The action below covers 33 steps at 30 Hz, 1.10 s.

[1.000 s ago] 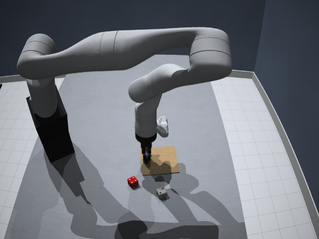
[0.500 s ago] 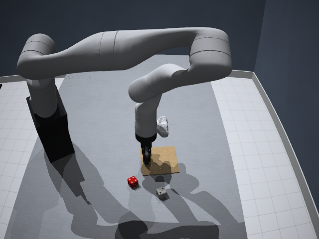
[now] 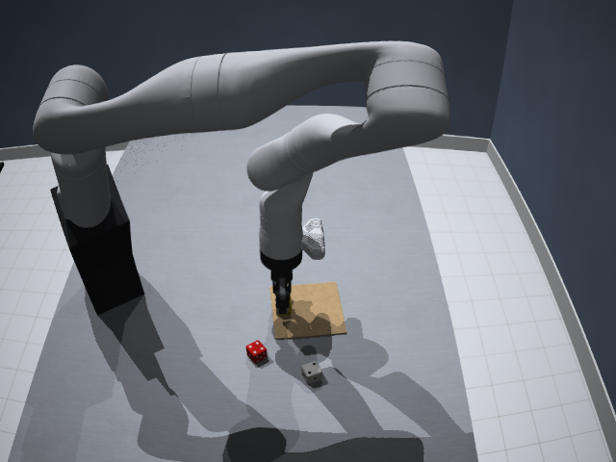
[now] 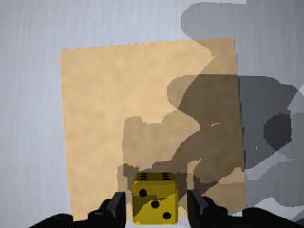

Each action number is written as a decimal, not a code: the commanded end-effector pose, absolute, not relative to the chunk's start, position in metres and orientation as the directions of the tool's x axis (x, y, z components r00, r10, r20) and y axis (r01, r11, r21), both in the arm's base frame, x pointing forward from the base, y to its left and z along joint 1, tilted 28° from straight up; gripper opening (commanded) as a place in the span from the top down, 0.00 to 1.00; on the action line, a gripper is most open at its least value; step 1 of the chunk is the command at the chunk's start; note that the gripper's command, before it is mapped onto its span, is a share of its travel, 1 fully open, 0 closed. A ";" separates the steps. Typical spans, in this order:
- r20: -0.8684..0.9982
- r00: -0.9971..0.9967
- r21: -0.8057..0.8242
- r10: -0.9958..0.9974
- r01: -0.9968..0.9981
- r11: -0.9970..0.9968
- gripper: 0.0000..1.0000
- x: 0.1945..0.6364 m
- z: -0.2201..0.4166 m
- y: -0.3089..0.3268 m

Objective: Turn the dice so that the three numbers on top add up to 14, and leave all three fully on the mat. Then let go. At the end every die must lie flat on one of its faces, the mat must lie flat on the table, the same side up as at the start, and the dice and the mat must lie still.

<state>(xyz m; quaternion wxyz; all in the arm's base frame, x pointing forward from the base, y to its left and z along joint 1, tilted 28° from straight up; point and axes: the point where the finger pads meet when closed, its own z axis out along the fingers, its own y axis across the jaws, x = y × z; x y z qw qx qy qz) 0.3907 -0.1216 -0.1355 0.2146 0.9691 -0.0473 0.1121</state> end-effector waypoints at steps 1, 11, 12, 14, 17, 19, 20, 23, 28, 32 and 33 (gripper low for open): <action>0.246 0.968 0.406 -0.040 -0.141 -0.903 0.54 0.390 -0.115 -0.112; 0.246 0.968 0.406 -0.040 -0.141 -0.903 0.54 0.382 -0.081 -0.095; 0.246 0.968 0.406 -0.040 -0.141 -0.903 0.54 0.382 -0.078 -0.094; 0.246 0.968 0.406 -0.040 -0.141 -0.903 0.54 0.381 -0.074 -0.092; 0.246 0.968 0.406 -0.040 -0.141 -0.903 0.54 0.380 -0.071 -0.090; 0.246 0.968 0.406 -0.040 -0.141 -0.903 0.54 0.380 -0.070 -0.090; 0.246 0.968 0.406 -0.040 -0.141 -0.903 0.54 0.380 -0.070 -0.090; 0.246 0.968 0.406 -0.040 -0.141 -0.903 0.00 0.380 -0.070 -0.090; 0.246 0.968 0.406 -0.040 -0.141 -0.903 0.00 0.380 -0.070 -0.090; 0.246 0.968 0.406 -0.040 -0.141 -0.903 0.00 0.380 -0.070 -0.090; 0.246 0.968 0.406 -0.040 -0.141 -0.903 0.00 0.380 -0.070 -0.090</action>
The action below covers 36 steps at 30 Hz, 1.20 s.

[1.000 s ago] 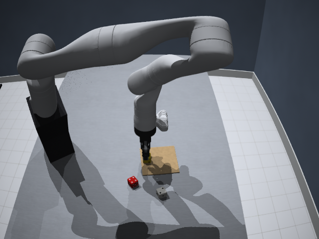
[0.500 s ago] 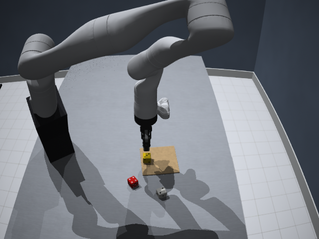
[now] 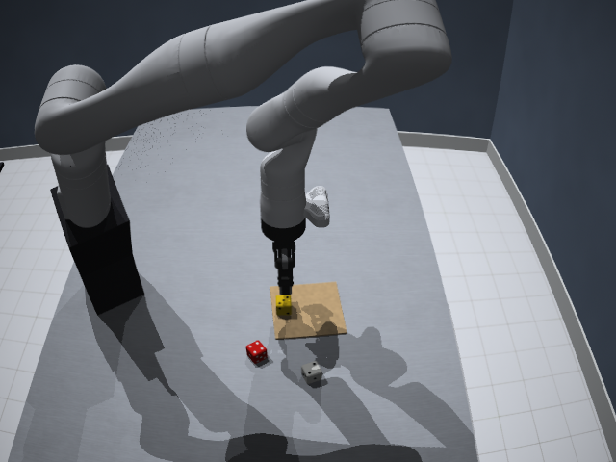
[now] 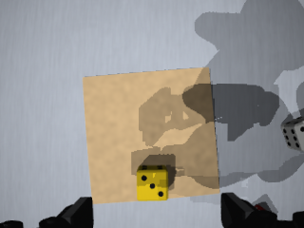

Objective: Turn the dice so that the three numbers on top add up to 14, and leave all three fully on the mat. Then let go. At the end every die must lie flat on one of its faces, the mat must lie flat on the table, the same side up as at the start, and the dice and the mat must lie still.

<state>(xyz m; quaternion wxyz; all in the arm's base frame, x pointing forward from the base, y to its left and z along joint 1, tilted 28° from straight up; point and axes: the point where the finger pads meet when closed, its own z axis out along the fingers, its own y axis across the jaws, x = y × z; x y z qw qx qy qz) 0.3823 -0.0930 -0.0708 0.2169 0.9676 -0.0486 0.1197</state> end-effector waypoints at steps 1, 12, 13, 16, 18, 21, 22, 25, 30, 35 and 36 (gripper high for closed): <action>0.246 0.968 0.406 -0.040 -0.141 -0.903 0.00 0.380 -0.070 -0.090; 0.247 0.968 0.406 -0.042 -0.143 -0.903 0.00 0.380 -0.070 -0.090; 0.248 0.968 0.405 -0.044 -0.145 -0.903 0.00 0.380 -0.070 -0.091; 0.254 0.965 0.402 -0.060 -0.162 -0.901 0.00 0.379 -0.070 -0.093; 0.262 0.962 0.397 -0.080 -0.183 -0.900 0.00 0.377 -0.069 -0.096; 0.273 0.956 0.390 -0.107 -0.212 -0.896 0.00 0.375 -0.069 -0.100; 0.273 0.956 0.390 -0.107 -0.212 -0.896 0.00 0.375 -0.069 -0.100; 0.295 0.941 0.374 -0.164 -0.272 -0.887 0.00 0.371 -0.067 -0.108; 0.343 0.893 0.331 -0.292 -0.405 -0.852 0.00 0.361 -0.064 -0.126; 0.395 0.807 0.266 -0.440 -0.558 -0.786 0.00 0.348 -0.059 -0.145; 0.404 0.785 0.251 -0.469 -0.588 -0.769 0.00 0.346 -0.058 -0.149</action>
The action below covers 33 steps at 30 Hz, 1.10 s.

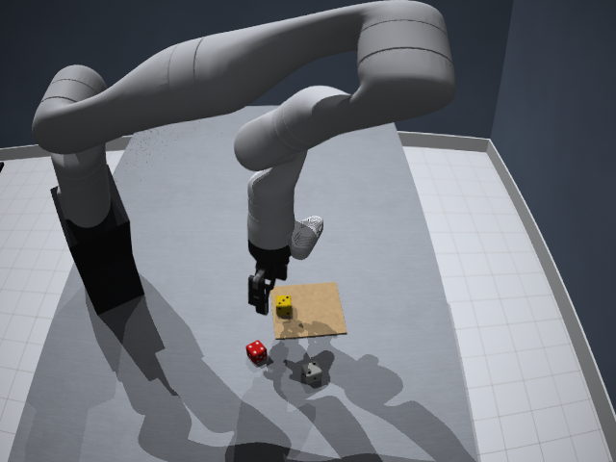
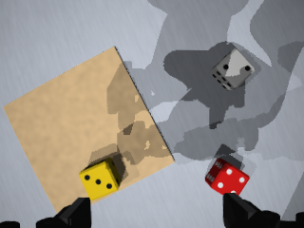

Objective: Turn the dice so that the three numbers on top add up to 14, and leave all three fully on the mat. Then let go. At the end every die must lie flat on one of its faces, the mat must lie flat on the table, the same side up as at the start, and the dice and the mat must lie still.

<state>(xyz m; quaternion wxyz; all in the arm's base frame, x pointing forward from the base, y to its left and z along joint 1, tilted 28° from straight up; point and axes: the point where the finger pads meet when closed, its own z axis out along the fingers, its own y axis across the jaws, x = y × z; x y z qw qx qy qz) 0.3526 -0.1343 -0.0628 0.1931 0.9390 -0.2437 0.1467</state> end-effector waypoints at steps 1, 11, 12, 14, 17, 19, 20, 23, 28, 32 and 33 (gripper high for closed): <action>0.414 0.762 0.236 -0.498 -0.618 -0.750 0.00 0.343 -0.057 -0.153; 0.462 0.564 0.108 -0.684 -0.802 -0.588 0.00 0.323 -0.050 -0.178; 0.465 0.541 0.094 -0.700 -0.817 -0.569 0.00 0.321 -0.049 -0.180; 0.470 0.500 0.069 -0.728 -0.843 -0.534 0.00 0.318 -0.048 -0.184; 0.473 0.450 0.039 -0.758 -0.870 -0.492 0.00 0.314 -0.046 -0.189; 0.474 0.437 0.032 -0.765 -0.876 -0.481 0.00 0.313 -0.045 -0.190; 0.474 0.437 0.032 -0.765 -0.876 -0.481 0.00 0.313 -0.045 -0.190; 0.475 0.410 0.016 -0.779 -0.889 -0.458 0.00 0.311 -0.045 -0.192; 0.475 0.397 0.008 -0.786 -0.895 -0.447 0.00 0.310 -0.044 -0.193; 0.475 0.396 0.008 -0.786 -0.895 -0.447 0.54 0.310 -0.044 -0.193; 0.475 0.396 0.008 -0.786 -0.895 -0.447 0.54 0.310 -0.044 -0.193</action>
